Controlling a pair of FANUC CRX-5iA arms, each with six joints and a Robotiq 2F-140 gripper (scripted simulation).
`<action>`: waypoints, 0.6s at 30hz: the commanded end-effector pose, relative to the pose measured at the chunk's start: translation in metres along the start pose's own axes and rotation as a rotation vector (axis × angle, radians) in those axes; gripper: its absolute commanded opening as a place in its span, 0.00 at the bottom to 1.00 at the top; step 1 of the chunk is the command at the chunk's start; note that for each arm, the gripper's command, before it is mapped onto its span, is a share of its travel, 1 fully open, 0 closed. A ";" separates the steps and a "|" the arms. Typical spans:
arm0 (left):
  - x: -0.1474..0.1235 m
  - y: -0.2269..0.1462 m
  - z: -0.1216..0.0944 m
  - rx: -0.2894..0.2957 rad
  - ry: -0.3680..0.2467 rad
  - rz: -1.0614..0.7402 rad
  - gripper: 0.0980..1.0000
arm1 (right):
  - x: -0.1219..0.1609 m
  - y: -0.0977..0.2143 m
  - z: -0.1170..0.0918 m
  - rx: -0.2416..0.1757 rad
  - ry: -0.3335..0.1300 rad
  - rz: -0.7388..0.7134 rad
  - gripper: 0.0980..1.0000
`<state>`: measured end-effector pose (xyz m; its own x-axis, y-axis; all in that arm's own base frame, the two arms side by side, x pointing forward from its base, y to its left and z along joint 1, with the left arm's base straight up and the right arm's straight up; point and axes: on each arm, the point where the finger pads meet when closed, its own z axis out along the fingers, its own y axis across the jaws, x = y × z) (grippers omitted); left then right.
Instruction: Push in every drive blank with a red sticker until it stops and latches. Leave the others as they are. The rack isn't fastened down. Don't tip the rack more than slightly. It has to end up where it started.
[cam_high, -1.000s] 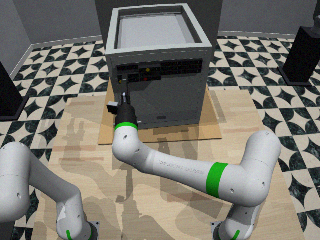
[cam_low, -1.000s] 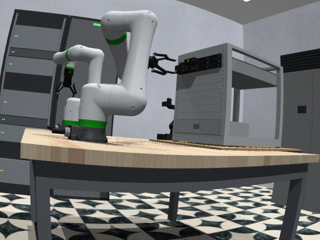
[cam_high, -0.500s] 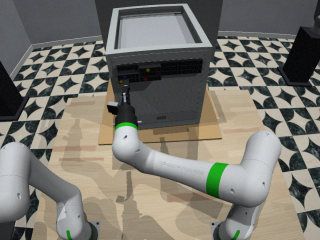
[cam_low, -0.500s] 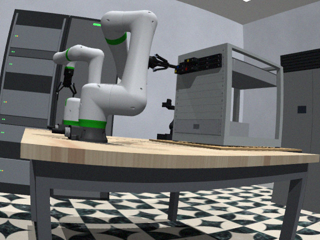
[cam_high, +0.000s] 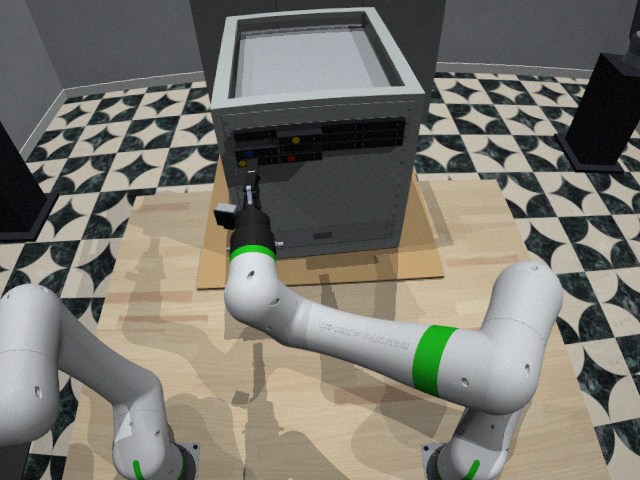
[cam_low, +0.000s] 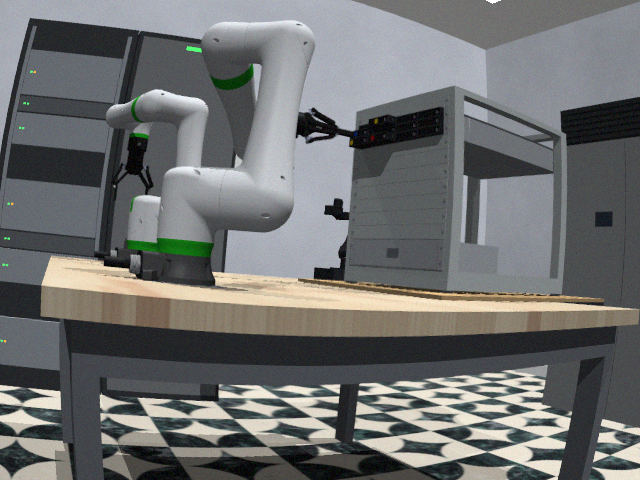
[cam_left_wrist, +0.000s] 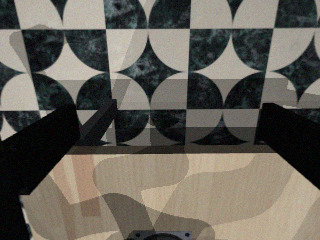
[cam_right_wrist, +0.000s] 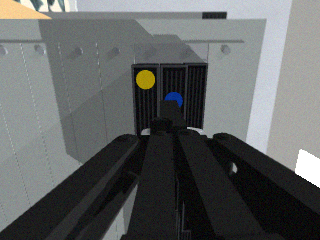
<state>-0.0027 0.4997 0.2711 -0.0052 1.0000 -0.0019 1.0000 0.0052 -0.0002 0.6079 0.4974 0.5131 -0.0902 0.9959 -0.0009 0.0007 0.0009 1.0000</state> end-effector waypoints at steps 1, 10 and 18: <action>0.000 0.000 -0.001 0.000 0.002 0.000 1.00 | -0.002 0.001 0.000 -0.002 0.000 0.002 0.00; 0.000 0.000 -0.001 0.000 0.002 0.000 1.00 | -0.021 -0.002 -0.004 -0.002 0.000 0.002 0.00; 0.000 0.000 -0.001 0.000 0.002 0.000 1.00 | -0.064 -0.010 -0.013 -0.002 0.000 0.002 0.00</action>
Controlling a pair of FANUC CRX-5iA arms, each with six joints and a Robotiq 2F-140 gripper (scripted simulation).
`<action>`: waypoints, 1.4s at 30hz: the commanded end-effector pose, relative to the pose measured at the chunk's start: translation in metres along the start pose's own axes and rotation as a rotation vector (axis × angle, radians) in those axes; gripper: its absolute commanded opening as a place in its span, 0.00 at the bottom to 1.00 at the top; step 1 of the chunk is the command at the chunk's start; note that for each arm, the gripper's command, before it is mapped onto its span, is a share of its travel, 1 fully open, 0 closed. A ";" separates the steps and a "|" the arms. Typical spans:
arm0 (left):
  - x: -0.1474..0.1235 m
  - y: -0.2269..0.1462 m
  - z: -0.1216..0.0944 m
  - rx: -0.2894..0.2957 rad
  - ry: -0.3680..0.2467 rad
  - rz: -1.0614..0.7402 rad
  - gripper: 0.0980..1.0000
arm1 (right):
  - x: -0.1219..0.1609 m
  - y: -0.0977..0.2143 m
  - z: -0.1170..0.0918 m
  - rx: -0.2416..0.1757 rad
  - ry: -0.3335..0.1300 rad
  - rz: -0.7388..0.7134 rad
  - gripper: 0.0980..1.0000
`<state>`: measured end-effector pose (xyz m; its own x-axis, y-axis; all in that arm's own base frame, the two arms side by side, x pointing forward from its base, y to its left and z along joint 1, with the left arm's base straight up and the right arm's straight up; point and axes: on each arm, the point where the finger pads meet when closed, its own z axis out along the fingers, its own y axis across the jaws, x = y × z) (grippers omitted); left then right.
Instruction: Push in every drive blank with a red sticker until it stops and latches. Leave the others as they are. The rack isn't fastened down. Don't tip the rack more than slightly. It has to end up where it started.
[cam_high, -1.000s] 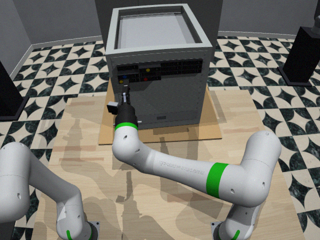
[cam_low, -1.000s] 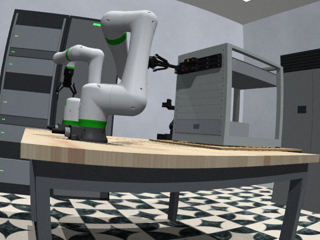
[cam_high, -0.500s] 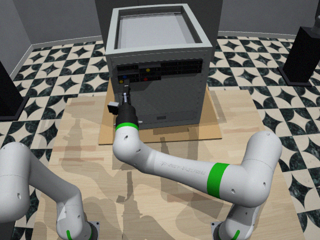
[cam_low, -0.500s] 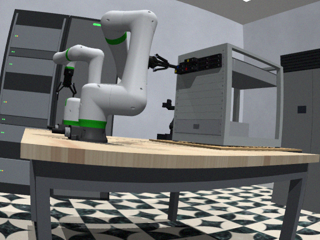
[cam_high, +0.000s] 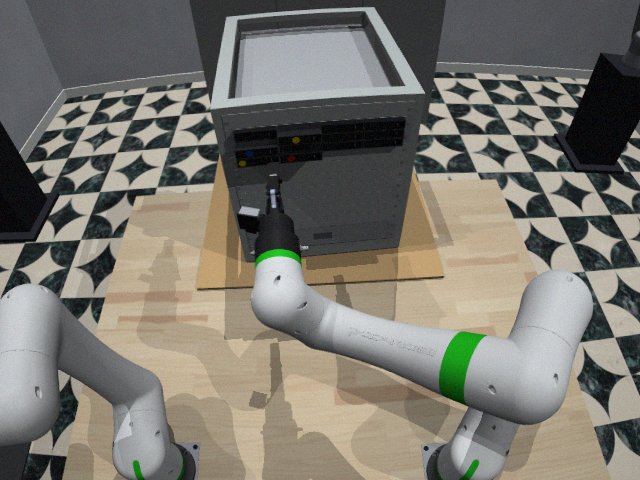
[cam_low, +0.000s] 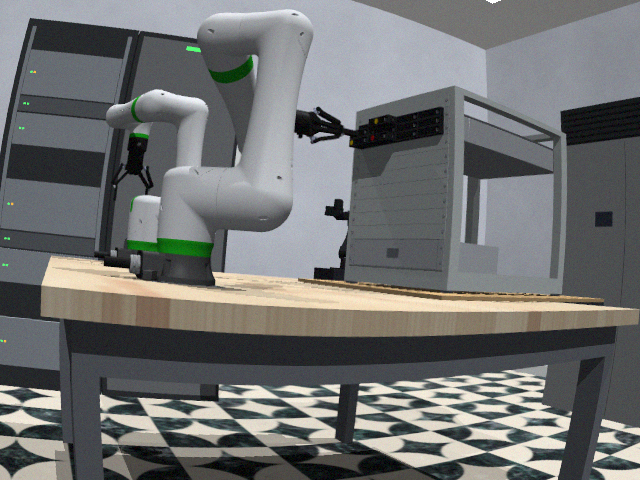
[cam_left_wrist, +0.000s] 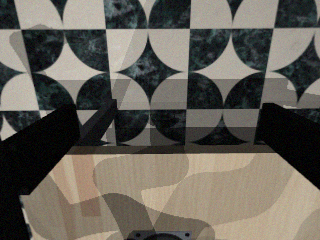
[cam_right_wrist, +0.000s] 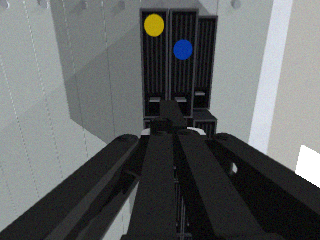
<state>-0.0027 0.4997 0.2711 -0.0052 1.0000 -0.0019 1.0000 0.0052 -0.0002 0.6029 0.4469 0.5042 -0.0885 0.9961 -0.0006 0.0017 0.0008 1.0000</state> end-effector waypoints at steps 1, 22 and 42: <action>0.000 0.000 -0.001 0.000 0.002 0.000 1.00 | -0.021 -0.002 -0.004 -0.003 0.002 0.001 0.00; 0.000 0.000 -0.001 0.000 0.002 0.000 1.00 | -0.071 -0.012 -0.014 -0.003 0.002 0.001 0.00; 0.000 0.000 -0.001 0.000 0.002 0.000 1.00 | -0.071 -0.011 0.025 -0.003 0.002 0.001 0.00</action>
